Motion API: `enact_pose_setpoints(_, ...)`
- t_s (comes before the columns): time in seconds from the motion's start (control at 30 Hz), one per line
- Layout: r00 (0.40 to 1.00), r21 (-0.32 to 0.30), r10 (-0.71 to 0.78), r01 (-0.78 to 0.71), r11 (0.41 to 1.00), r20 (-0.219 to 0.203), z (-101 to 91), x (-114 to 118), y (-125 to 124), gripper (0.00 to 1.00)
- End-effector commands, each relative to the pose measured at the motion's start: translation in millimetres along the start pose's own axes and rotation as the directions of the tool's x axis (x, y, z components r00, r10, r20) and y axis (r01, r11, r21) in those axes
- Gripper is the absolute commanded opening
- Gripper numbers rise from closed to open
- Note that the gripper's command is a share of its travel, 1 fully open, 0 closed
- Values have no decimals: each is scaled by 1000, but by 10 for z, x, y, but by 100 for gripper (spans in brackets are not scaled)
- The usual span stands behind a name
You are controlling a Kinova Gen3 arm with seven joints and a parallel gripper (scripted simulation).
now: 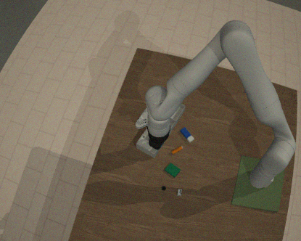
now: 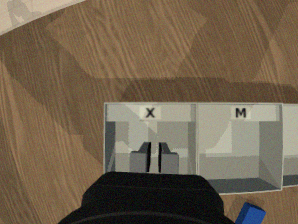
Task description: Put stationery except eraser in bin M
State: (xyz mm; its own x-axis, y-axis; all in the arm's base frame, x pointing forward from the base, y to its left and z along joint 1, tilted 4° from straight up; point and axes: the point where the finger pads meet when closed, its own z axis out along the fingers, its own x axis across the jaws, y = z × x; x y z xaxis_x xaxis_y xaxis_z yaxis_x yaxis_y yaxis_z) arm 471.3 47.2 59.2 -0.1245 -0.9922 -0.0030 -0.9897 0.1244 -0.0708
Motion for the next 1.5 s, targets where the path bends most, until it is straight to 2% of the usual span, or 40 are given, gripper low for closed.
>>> enact_pose_setpoints(0.0, 1000, 4, 0, 0, 1000, 0, -27, -1, -12, 31)
enact_pose_setpoints(0.73, 1000, 4, 0, 0, 1000, 0, -281, -1, -11, 31)
enact_pose_setpoints(1.0, 1000, 4, 0, 0, 1000, 0, -595, -1, -10, 31)
enact_pose_setpoints(1.2, 1000, 4, 0, 0, 1000, 0, -594, -1, -10, 31)
enact_pose_setpoints(1.47, 1000, 4, 0, 0, 1000, 0, -1261, -1, -7, 31)
